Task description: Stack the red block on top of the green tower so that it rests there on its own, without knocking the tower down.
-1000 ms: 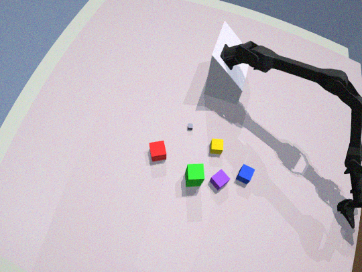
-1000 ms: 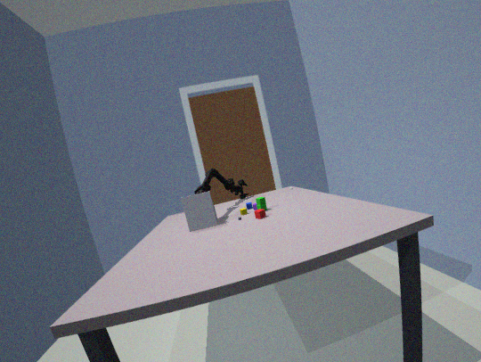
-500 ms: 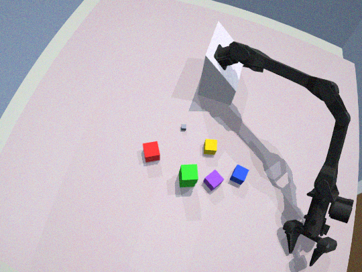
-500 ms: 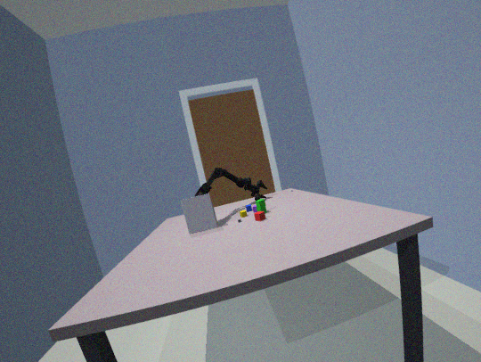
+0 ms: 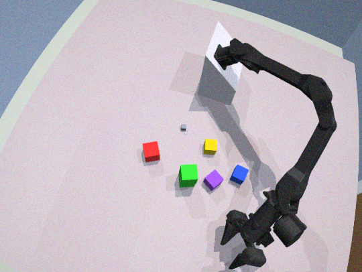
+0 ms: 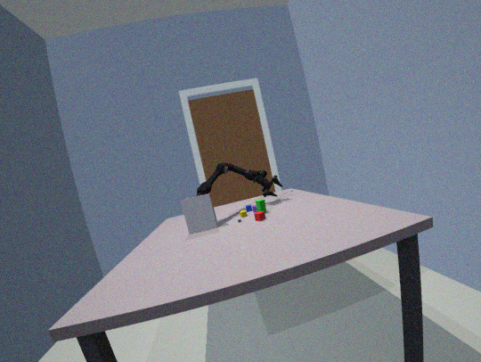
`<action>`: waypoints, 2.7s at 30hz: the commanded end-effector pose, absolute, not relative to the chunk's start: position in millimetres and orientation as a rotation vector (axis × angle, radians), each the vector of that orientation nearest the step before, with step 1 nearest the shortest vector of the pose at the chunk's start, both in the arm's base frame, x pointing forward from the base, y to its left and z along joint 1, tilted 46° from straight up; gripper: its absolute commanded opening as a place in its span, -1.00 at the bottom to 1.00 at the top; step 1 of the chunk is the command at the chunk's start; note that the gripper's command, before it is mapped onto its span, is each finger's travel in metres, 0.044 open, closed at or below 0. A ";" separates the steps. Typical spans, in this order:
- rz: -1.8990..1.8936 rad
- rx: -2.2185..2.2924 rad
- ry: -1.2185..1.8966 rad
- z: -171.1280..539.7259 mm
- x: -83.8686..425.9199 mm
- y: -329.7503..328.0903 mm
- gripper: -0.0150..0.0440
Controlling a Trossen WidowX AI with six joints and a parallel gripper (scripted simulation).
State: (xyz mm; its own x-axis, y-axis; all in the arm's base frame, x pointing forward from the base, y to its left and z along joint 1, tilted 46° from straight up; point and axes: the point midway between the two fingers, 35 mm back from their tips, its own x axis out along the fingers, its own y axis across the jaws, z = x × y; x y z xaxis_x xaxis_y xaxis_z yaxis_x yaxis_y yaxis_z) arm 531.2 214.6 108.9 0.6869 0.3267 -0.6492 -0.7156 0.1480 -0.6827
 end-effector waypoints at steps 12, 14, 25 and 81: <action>0.928 -0.855 0.885 -15.9 480.2 63.9 1.00; 0.954 -0.785 0.943 -29.4 466.1 47.1 1.00; 1.036 -0.267 1.180 -78.2 382.7 -21.9 1.00; 1.027 0.160 1.231 -158.8 323.2 21.1 1.00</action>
State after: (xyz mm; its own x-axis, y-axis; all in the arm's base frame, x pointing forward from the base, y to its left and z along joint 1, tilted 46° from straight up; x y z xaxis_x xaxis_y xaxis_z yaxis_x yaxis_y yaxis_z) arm 324.3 16.0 -155.0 -0.0303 0.7117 -0.7018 -0.5637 0.5677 0.6000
